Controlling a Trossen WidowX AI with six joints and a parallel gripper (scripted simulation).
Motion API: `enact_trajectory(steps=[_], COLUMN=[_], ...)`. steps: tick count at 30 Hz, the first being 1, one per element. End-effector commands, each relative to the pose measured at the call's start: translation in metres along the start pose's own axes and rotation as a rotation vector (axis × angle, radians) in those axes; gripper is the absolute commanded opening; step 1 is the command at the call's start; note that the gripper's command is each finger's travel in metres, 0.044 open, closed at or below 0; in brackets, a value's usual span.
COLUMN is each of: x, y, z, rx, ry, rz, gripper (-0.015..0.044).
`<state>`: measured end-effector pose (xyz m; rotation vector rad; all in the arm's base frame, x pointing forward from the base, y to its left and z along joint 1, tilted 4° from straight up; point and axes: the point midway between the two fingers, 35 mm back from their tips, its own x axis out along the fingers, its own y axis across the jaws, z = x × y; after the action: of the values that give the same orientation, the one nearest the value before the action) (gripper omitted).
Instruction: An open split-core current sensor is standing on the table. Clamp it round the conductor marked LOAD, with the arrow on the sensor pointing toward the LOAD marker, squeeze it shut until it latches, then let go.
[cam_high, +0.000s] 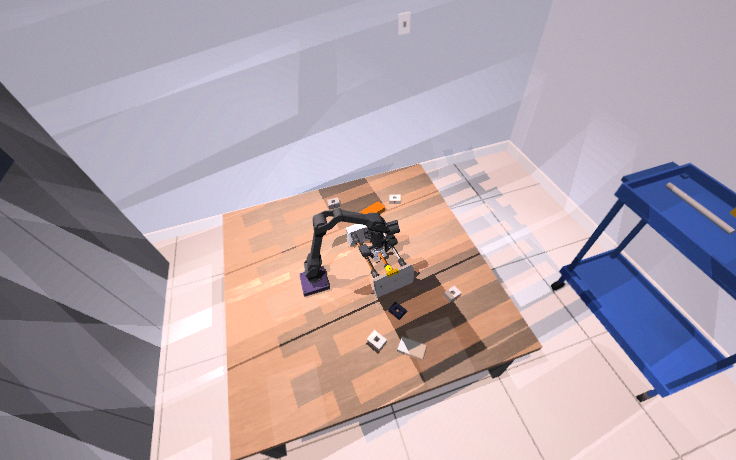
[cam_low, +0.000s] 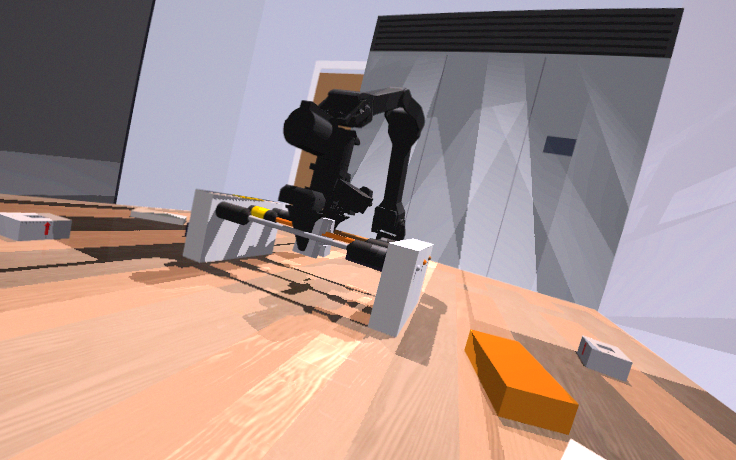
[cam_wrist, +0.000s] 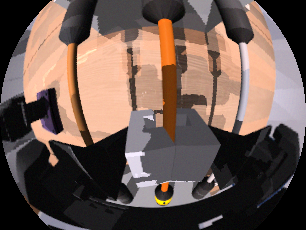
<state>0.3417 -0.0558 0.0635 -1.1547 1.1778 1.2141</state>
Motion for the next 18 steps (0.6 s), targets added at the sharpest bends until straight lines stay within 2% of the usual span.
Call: enact_trajectory(steps=[1,7,8,18], x=[-0.0005,-0.0005,-0.0005,-0.0005], y=[0.0002,0.0002,0.0002,0.0002], z=[0.0000,0.0000,0.0000,0.0000], rx=[0.000,0.000,0.000,0.000], ry=[0.000,0.000,0.000,0.000], rz=[0.001,0.001,0.001,0.001], gripper=[0.0169,0.0011,0.0000,0.0000])
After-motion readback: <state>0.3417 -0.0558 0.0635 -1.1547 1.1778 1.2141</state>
